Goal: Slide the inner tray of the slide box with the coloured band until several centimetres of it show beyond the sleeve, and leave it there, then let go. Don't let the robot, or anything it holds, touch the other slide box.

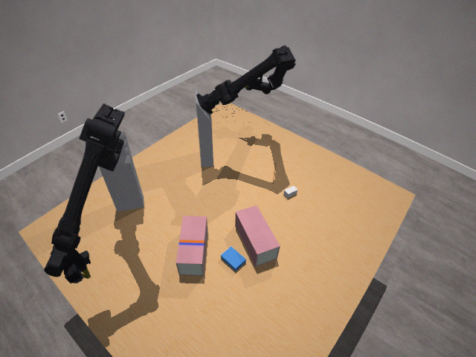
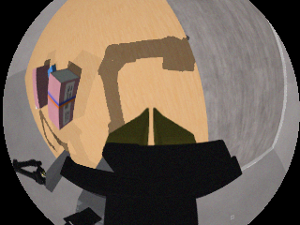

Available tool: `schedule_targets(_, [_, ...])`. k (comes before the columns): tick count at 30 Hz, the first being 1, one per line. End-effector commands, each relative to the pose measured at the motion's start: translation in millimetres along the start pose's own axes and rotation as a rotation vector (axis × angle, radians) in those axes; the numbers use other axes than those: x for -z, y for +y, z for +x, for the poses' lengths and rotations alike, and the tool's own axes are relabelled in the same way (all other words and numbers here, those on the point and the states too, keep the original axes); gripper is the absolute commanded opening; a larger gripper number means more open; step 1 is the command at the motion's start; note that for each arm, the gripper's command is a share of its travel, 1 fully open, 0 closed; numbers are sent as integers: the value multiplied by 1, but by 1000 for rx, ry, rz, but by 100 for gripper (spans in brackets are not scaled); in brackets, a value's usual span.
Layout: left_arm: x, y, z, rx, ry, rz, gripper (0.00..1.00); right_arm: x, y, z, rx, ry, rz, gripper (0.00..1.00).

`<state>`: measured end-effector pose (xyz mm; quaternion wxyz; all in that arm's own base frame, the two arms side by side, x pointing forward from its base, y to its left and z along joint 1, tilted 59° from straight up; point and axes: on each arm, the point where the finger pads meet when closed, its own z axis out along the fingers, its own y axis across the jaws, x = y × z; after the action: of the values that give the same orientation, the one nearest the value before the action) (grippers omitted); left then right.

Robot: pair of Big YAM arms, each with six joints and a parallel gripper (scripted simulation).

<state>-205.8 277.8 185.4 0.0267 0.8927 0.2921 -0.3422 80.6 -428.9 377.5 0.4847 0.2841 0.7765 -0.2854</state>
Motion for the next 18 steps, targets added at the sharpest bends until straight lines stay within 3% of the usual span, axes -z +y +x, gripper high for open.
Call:
schedule_targets(1, [2,-2,-3,7,1,4,0,8,-3,-15,21,-23,15,0])
schedule_targets(10, [2,-2,-3,7,1,4,0,6,-3,-13,18,-19,12,0])
schedule_targets(11, [14,-10,0,-9,23,50,0,-8,4,-6,-6,-3,-19,0])
schedule_targets(18, [31,-19,21,-178,79,123,0,-17,9,-28,11,-15,-11,0])
